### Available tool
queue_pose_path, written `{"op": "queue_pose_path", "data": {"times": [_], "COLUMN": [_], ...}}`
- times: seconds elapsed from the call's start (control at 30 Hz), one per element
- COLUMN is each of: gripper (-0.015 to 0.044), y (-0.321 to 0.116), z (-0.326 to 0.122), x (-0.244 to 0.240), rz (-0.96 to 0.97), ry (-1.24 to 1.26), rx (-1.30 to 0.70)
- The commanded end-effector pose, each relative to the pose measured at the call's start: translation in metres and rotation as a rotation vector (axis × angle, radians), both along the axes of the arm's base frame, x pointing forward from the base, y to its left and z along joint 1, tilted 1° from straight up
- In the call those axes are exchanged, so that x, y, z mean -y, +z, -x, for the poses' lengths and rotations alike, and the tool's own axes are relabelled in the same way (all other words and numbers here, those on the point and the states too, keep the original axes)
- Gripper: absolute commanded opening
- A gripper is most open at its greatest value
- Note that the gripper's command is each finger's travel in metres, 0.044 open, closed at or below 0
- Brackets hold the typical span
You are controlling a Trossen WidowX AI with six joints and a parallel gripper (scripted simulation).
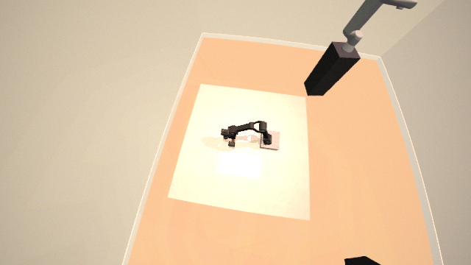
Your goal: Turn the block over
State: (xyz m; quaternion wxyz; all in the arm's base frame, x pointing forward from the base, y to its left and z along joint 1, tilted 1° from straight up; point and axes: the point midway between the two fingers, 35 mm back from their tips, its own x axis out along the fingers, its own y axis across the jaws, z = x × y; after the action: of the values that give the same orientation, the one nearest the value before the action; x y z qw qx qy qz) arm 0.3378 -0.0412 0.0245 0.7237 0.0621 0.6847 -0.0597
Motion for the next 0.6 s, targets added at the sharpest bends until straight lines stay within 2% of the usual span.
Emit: {"op": "queue_pose_path", "data": {"times": [0.0, 0.47, 0.57], "gripper": [0.044, 0.044, 0.0361], "y": [-0.01, -0.031, -0.031], "z": [0.002, 0.002, 0.002], "x": [-0.001, -0.001, -0.001], "rz": [-0.006, -0.006, -0.006], "ry": [-0.004, -0.004, -0.004], "rx": [-0.014, -0.014, -0.014]}}
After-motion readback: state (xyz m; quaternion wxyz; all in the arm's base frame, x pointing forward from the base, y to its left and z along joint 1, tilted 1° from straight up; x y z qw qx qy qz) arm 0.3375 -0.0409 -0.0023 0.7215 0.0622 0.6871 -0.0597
